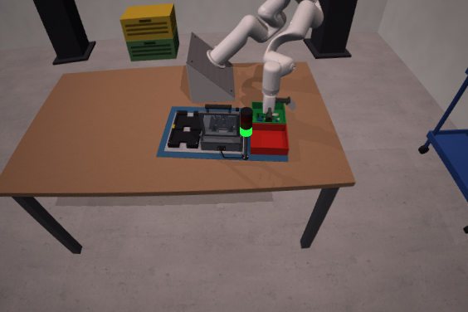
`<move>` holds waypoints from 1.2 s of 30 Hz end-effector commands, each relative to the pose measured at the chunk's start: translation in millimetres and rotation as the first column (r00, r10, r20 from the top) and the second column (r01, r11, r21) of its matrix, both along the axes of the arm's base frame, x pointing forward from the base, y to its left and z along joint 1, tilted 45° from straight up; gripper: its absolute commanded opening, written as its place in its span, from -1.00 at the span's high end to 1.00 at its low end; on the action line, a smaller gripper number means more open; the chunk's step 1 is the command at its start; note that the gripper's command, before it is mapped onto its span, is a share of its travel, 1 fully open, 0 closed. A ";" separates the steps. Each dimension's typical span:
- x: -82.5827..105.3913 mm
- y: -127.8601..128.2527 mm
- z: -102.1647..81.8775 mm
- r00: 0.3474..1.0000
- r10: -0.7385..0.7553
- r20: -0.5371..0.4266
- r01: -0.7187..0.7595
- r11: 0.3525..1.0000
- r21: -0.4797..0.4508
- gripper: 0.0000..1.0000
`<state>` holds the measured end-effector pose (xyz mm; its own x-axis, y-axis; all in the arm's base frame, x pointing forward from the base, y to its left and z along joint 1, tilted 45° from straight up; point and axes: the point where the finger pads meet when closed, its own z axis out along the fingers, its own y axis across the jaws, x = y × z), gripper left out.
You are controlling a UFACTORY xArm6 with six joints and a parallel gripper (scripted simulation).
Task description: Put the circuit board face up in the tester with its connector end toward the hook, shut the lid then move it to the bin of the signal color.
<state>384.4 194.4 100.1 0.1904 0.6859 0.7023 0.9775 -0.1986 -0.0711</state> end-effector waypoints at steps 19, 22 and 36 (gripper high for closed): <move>0.8 -0.8 1.3 1.000 -0.001 0.002 0.001 1.000 0.000 -1.00; 0.5 -3.5 4.0 1.000 -0.001 0.002 0.001 1.000 0.000 -1.00; -5.4 -47.8 48.8 1.000 -0.001 0.002 0.001 1.000 0.000 -1.00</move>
